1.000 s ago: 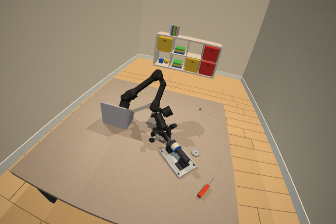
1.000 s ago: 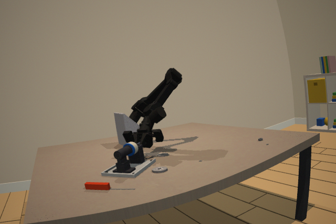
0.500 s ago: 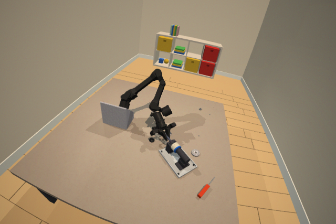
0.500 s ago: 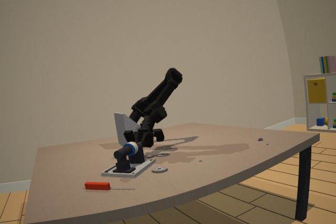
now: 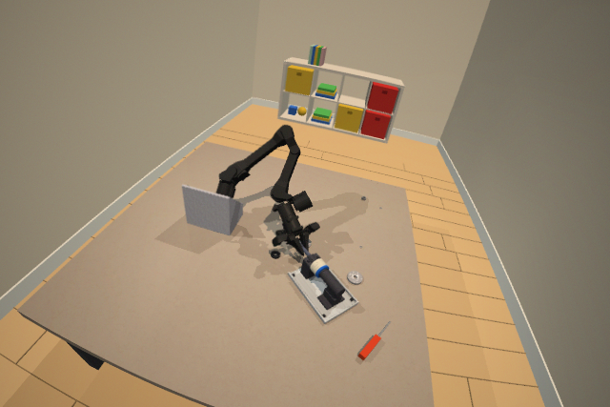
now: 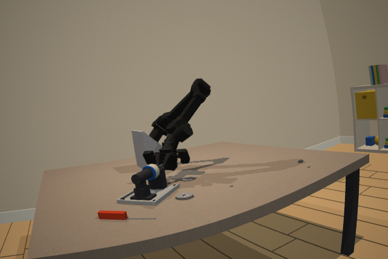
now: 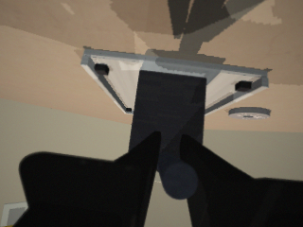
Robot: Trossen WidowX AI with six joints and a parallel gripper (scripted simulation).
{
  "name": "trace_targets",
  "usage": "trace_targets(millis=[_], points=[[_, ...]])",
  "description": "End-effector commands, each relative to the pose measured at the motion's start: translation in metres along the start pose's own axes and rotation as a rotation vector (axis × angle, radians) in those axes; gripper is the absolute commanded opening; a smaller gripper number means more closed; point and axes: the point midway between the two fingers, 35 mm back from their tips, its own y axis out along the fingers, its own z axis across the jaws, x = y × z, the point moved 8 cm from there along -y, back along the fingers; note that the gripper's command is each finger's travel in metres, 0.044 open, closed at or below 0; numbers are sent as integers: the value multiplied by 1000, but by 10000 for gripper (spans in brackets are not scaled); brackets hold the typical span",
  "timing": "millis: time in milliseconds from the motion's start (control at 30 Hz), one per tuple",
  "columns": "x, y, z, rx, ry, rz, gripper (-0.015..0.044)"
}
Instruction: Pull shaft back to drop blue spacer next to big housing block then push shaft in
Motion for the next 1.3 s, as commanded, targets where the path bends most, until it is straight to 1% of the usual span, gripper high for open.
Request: trace_targets(millis=[0, 1267], points=[[1, -1, 1, 2, 3, -1, 0], [3, -4, 1, 2, 3, -2, 0]])
